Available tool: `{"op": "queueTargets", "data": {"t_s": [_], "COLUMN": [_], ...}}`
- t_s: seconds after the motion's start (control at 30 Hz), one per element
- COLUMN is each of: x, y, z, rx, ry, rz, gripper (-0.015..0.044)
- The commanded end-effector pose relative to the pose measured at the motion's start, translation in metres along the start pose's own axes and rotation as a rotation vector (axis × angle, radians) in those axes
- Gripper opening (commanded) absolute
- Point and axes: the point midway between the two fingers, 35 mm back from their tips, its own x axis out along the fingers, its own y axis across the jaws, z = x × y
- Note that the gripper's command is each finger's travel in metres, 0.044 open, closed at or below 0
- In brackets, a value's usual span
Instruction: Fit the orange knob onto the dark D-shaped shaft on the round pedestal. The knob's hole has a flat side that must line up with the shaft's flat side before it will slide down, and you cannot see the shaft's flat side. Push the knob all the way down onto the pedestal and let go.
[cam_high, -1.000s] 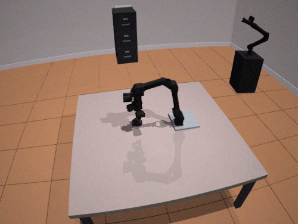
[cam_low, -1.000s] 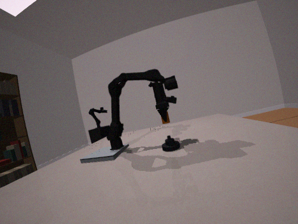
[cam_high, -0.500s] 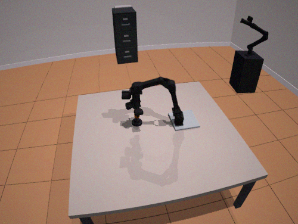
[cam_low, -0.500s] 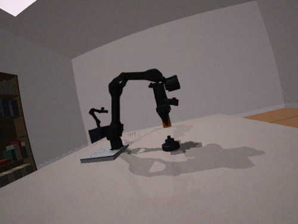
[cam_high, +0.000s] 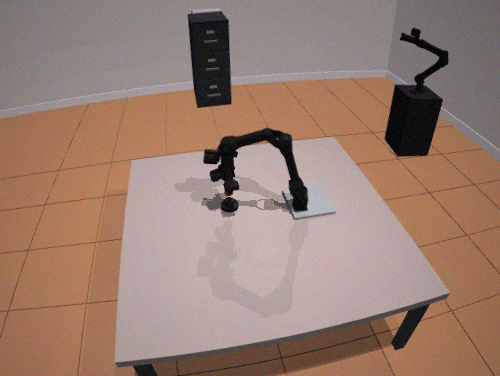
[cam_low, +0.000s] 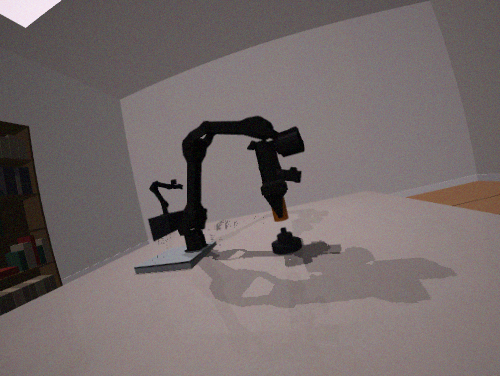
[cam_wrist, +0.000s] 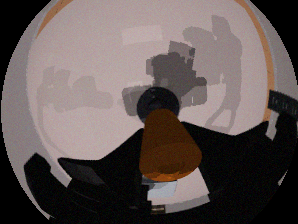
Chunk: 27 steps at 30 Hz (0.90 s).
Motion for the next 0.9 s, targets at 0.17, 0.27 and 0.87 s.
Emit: {"op": "queueTargets", "data": {"t_s": [0.17, 0.27, 0.87], "x": [0.022, 0.025, 0.025], "y": [-0.002, -0.002, -0.003], "z": [-0.001, -0.001, -0.001], "rx": [-0.003, -0.003, -0.001], "ry": [0.006, 0.006, 0.006], "rz": [-0.002, -0.002, -0.002], "gripper": [0.0, 0.0, 0.0]}}
